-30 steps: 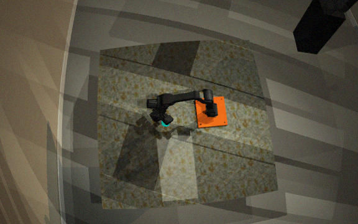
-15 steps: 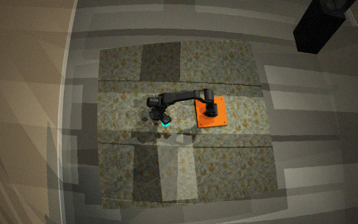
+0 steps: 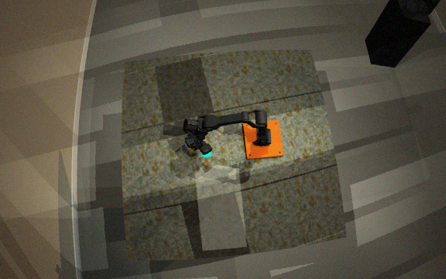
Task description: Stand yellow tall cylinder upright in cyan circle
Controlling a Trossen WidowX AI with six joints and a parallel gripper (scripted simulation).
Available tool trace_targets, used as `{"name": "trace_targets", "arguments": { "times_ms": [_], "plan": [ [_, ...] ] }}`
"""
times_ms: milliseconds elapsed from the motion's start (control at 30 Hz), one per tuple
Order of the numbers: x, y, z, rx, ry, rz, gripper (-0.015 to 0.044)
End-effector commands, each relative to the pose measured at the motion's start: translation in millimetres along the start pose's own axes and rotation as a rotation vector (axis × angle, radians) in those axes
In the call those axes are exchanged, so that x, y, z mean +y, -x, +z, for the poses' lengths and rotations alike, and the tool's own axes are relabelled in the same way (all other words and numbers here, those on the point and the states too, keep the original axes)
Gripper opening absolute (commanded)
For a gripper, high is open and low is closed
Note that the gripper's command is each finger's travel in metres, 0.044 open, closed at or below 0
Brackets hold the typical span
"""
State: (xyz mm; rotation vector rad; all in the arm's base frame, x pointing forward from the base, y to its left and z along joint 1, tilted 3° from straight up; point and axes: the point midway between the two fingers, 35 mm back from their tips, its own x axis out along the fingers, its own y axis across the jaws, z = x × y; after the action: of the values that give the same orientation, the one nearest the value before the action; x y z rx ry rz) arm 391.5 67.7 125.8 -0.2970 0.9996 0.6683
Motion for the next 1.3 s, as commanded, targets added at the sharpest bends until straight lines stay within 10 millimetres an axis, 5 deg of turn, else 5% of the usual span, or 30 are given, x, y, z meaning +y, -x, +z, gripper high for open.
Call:
{"name": "trace_targets", "arguments": {
  "times_ms": [0,1267],
  "plan": [
    [-1,-2,0,-0.033,-0.015,0.005,0.0105],
    [-16,-7,4,-0.285,-0.066,0.020,0.0105]
  ]
}}
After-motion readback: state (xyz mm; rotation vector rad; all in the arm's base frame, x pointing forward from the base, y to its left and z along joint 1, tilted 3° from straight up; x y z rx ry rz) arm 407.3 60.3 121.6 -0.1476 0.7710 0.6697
